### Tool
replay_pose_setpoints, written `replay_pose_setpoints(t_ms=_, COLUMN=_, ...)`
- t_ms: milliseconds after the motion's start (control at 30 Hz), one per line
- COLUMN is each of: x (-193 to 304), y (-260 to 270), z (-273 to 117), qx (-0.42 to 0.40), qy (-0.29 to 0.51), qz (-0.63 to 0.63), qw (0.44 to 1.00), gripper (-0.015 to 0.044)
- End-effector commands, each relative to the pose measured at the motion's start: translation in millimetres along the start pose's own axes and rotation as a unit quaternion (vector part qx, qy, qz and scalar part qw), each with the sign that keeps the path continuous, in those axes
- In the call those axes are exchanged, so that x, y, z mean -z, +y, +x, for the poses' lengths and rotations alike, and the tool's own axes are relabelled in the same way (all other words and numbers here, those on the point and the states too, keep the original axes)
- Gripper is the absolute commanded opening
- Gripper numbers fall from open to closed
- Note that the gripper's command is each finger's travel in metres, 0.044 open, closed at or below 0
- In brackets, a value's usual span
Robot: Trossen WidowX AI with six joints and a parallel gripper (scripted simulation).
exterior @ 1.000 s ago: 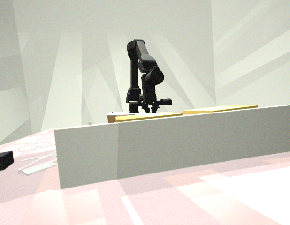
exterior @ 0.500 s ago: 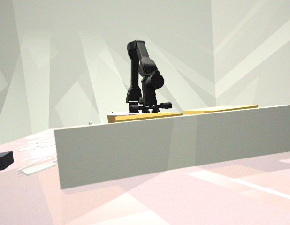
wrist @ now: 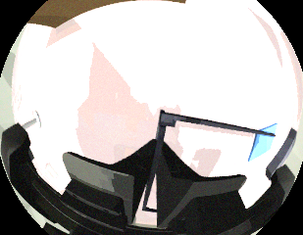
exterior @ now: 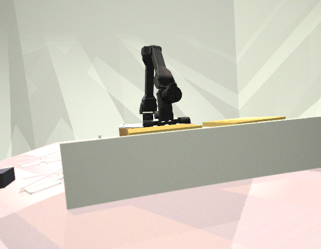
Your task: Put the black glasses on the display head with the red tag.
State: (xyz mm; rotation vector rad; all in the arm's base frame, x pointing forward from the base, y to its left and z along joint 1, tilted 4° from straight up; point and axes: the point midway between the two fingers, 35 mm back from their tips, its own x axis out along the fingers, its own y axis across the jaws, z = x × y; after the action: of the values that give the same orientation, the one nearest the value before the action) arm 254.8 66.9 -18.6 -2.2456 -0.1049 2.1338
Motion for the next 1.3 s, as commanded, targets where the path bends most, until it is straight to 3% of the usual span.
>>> replay_pose_setpoints(t_ms=0, x=-2, y=1, z=4, qx=-0.002, qy=-0.003, qz=0.002, qw=1.0, gripper=0.0)
replay_pose_setpoints(t_ms=133, x=0, y=0, z=1, qx=0.0, qy=0.0, qz=0.0, qw=1.0, gripper=0.0105)
replay_pose_setpoints(t_ms=1067, x=-1, y=-11, z=-8, qx=-0.001, qy=-0.003, qz=0.002, qw=1.0, gripper=0.0108)
replay_pose_setpoints(t_ms=1267, x=0, y=-1, z=-49, qx=-0.002, qy=-0.002, qz=0.002, qw=1.0, gripper=0.0108)
